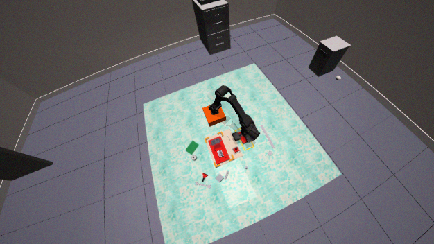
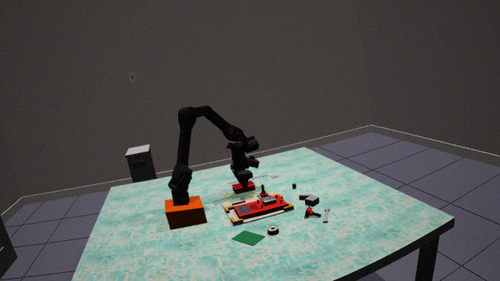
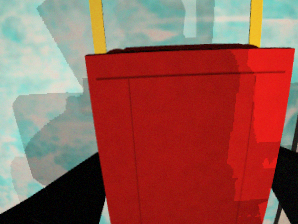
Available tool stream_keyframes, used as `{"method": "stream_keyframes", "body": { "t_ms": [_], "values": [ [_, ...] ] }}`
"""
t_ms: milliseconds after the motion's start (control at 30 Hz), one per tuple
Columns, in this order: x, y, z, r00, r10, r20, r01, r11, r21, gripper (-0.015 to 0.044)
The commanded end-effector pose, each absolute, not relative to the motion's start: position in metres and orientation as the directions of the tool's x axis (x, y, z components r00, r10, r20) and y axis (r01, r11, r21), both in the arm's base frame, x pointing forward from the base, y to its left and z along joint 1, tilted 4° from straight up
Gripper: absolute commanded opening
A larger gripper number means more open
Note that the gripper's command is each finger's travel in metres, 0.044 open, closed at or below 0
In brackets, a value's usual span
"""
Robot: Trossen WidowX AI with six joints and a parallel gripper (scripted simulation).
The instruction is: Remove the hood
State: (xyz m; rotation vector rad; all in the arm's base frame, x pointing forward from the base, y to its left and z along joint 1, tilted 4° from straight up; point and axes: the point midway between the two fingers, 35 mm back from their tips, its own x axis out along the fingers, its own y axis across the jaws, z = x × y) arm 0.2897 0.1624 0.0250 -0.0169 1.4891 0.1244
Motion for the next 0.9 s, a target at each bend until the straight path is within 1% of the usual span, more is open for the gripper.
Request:
{"method": "stream_keyframes", "body": {
  "t_ms": [0, 867],
  "values": [
    [0.29, 0.162, 0.023, 0.08, 0.071, -0.994, -0.089, 0.994, 0.064, 0.0],
    [0.291, 0.163, 0.01, 0.08, 0.071, -0.994, -0.089, 0.994, 0.064, 0.0]
  ]
}}
